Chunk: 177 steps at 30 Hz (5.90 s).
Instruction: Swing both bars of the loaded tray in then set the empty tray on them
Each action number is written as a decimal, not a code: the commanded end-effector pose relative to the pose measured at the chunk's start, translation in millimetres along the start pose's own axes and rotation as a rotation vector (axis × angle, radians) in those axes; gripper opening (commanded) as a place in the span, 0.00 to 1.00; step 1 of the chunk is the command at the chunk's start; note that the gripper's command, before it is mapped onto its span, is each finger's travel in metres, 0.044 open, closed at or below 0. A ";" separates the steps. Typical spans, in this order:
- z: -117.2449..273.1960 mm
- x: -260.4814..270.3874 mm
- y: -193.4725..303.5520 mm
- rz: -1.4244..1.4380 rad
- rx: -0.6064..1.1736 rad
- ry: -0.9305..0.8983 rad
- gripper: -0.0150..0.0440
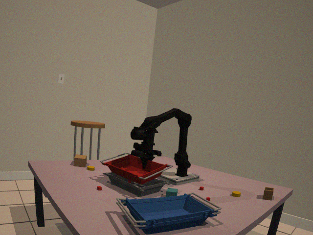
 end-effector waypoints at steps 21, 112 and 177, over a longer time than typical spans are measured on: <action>-7.3 -6.8 -0.3 0.005 -0.001 0.042 0.25; -26.0 -12.0 -0.5 0.005 -0.001 0.042 0.25; -26.0 -12.0 -0.5 0.005 -0.001 0.042 0.43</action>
Point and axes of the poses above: the point midway between the two fingers, 35 mm back from their tips, its own z axis back along the fingers, its own x axis across the jaws, y = z × x, the point moved 3 cm from there along z, back along the fingers, and after that the axes turned 1 degree about -z, right-handed, at the moved point
